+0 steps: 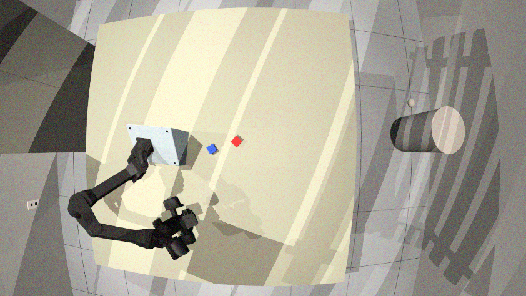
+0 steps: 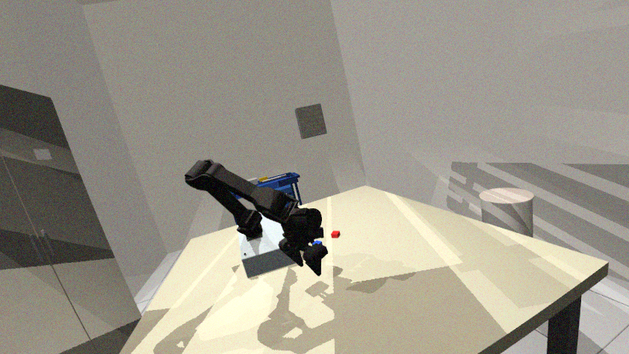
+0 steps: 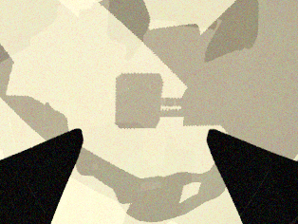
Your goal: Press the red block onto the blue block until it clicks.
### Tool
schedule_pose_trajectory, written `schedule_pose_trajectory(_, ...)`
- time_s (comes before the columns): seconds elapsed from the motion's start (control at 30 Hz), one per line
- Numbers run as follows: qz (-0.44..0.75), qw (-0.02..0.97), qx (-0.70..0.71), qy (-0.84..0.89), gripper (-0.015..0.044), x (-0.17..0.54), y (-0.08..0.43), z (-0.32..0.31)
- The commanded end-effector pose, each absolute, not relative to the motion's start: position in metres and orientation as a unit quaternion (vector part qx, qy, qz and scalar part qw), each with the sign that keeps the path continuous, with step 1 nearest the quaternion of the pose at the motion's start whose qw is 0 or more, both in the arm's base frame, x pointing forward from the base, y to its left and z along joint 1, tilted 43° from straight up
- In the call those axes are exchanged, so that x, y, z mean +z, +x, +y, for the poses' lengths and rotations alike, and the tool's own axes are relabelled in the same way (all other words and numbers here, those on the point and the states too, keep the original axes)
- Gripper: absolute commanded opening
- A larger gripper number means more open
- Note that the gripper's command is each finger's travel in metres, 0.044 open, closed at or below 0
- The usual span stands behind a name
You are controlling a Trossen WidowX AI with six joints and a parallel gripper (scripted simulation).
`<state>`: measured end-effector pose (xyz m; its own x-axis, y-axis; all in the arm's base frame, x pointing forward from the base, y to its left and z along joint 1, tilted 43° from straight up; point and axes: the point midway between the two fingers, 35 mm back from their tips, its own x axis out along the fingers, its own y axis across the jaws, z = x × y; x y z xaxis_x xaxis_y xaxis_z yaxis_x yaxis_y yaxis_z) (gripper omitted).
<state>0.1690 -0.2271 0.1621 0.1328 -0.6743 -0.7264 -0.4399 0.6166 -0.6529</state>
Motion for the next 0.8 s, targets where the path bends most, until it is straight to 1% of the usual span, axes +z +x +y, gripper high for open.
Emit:
schedule_pose_trajectory(0.0, 0.650, 0.677, -0.147, -0.314, 0.0440, 0.134, 0.230, -0.204)
schedule_pose_trajectory(0.33, 0.646, 0.703, -0.191, -0.227, 0.0440, 0.101, 0.275, -0.168)
schedule_pose_trajectory(0.57, 0.639, 0.716, -0.212, -0.183, 0.0440, 0.072, 0.306, -0.131)
schedule_pose_trajectory(0.77, 0.631, 0.715, -0.272, -0.129, 0.0440, 0.044, 0.328, -0.096)
